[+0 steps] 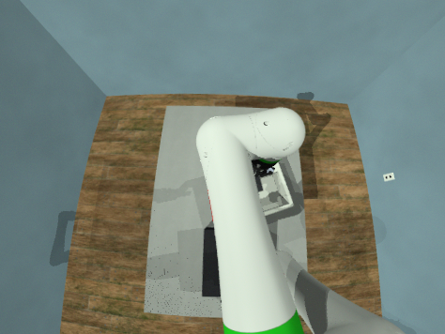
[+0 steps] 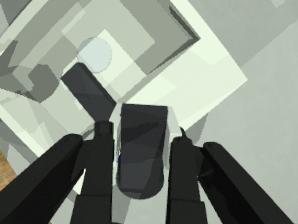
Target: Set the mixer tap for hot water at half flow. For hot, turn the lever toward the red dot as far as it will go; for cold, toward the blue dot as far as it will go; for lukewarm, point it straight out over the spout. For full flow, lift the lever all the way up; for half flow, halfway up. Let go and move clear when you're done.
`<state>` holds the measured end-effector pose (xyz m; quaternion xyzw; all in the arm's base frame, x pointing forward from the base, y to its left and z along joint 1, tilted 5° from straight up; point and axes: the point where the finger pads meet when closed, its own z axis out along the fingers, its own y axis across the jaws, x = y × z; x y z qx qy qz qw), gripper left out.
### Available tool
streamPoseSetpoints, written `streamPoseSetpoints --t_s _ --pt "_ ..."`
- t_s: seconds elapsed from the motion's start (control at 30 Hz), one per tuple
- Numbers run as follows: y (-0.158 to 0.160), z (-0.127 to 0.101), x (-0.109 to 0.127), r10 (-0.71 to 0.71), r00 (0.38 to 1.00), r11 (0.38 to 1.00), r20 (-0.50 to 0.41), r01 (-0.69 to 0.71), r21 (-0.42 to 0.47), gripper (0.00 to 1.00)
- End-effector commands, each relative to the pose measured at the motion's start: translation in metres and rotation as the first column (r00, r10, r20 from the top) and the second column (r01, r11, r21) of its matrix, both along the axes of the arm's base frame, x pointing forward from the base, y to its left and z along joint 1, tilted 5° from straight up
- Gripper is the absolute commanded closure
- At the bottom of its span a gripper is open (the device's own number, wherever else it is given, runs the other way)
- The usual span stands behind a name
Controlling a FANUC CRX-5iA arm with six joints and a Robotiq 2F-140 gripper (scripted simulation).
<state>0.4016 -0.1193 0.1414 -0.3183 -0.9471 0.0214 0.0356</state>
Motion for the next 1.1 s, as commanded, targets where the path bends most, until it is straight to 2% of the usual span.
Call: streamPoseSetpoints --t_s 0.0,0.3,0.33,1.07 --pt "-0.0002 0.0004 0.0003 0.0 1.0 1.0 0.001 0.0 0.0 1.0" --pt "-0.0002 0.0004 0.0003 0.0 1.0 1.0 0.001 0.0 0.0 1.0" --pt "-0.0002 0.0004 0.0003 0.0 1.0 1.0 0.001 0.0 0.0 0.57" --pt "-0.0002 0.0004 0.0003 0.0 1.0 1.0 0.001 0.0 0.0 0.57"
